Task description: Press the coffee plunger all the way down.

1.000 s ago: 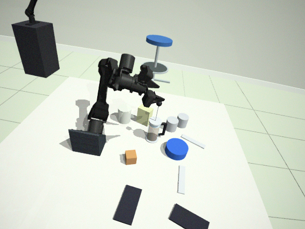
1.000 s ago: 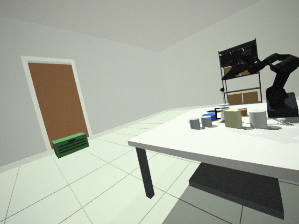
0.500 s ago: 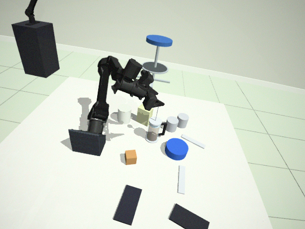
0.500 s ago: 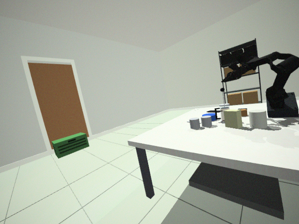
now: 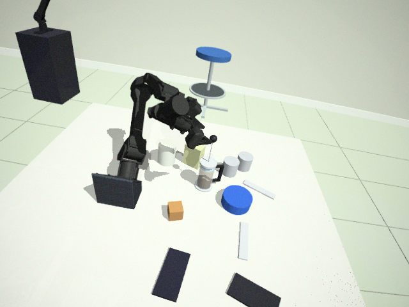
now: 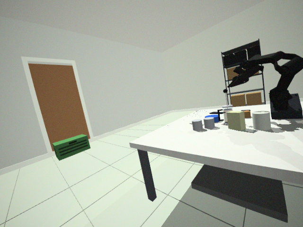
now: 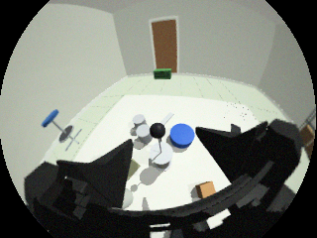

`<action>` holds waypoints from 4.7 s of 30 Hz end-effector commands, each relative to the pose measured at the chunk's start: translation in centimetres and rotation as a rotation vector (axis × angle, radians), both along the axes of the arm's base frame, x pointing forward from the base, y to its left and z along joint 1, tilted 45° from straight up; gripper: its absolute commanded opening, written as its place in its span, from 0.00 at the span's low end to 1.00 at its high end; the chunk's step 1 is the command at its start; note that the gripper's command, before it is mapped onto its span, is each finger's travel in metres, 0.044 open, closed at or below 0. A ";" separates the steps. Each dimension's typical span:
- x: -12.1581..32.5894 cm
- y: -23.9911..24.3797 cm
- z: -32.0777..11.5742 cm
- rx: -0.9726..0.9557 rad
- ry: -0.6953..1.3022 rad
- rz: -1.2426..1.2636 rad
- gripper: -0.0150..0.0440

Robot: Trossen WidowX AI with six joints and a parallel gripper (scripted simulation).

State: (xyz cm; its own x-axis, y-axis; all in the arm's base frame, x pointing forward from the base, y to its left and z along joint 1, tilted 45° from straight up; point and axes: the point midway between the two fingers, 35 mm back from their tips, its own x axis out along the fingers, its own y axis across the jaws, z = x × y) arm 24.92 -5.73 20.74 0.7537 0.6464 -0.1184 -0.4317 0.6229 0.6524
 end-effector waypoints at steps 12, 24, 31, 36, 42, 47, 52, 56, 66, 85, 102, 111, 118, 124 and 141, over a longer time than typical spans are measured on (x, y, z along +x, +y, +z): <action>0.4 1.1 -0.4 -0.023 0.020 0.027 1.00; 1.5 1.9 -0.8 -0.031 0.026 0.026 1.00; 2.1 2.4 -0.7 -0.025 0.020 0.021 1.00; 2.5 2.9 -0.3 -0.017 0.012 0.018 1.00; 2.6 3.3 0.0 -0.008 0.004 0.015 0.96; 2.6 3.3 0.0 -0.008 0.004 0.015 0.73; 2.6 3.3 0.0 -0.008 0.004 0.015 0.51; 2.6 3.3 0.0 -0.008 0.004 0.015 0.45; 2.7 3.4 -0.2 -0.009 0.005 0.016 0.45; 3.1 5.3 -2.7 -0.021 0.014 0.019 0.45; 3.2 7.3 -4.7 -0.021 0.013 0.018 0.45; 3.3 8.4 -5.6 -0.015 0.008 0.016 0.45; 3.4 9.4 -6.0 -0.008 0.002 0.014 0.45; 3.8 9.5 -5.9 -0.006 0.001 0.014 0.45; 4.2 9.4 -6.0 -0.006 0.000 0.015 0.45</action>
